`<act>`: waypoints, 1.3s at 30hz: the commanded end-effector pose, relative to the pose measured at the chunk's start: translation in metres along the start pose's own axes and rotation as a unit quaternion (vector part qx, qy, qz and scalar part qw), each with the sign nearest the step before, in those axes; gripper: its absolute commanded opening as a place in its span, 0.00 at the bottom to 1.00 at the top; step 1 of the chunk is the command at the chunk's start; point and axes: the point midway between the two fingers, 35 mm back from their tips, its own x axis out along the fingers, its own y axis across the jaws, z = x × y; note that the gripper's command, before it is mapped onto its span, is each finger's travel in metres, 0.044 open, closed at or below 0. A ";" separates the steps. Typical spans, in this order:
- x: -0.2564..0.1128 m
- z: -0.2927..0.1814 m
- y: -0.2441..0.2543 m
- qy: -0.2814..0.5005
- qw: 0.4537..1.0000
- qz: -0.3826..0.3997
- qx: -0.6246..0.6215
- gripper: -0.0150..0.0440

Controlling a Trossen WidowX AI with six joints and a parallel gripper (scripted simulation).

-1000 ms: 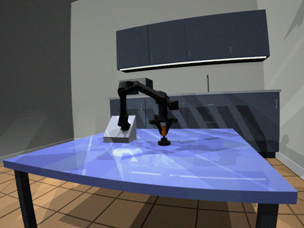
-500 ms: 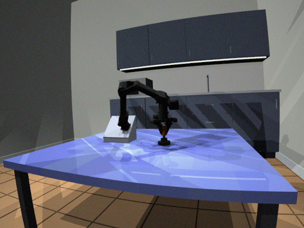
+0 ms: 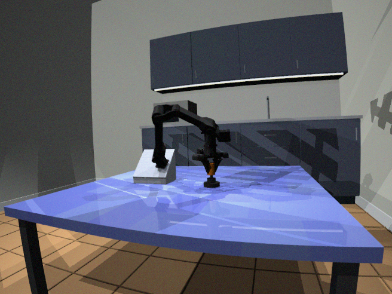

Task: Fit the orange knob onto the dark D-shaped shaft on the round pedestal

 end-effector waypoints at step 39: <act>-0.001 -0.001 0.000 0.001 0.994 -0.001 -0.106 0.25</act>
